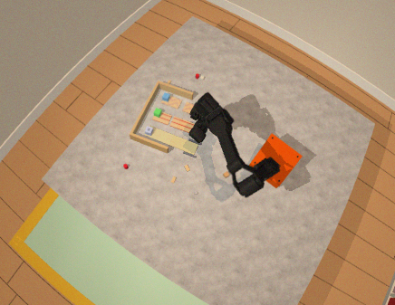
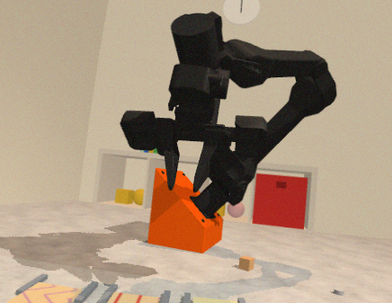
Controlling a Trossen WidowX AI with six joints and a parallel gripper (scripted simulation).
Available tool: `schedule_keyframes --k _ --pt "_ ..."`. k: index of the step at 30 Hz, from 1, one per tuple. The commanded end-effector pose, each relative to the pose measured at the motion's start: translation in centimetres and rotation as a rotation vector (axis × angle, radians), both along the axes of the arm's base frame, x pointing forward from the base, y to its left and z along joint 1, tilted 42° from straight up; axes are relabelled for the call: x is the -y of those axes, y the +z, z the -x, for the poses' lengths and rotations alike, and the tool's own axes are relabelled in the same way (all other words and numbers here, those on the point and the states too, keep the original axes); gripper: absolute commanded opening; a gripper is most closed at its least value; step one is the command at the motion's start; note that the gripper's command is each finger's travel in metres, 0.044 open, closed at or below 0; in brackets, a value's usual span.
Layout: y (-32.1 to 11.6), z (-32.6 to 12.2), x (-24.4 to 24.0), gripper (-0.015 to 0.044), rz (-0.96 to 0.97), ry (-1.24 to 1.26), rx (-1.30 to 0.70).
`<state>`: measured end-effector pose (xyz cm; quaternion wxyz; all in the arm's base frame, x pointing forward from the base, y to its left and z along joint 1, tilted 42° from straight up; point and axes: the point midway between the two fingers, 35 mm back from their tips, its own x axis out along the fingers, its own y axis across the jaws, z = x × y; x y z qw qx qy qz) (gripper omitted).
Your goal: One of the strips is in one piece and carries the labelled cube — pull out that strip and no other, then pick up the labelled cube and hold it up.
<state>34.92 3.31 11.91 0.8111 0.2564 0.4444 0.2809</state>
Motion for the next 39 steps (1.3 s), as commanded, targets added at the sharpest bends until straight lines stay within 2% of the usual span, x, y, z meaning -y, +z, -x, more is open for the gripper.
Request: schedule_keyframes --k 1,3,7,39 --pt "-0.5 -0.1 -3.9 0.0032 0.082 0.206 -0.136" --pt "-0.7 0.4 -5.7 0.0 0.119 0.311 -0.198" --pt "-0.7 1.2 -8.0 0.0 0.166 0.449 -0.273" --pt "-3.6 1.1 -10.7 0.0 0.166 0.449 -0.272"
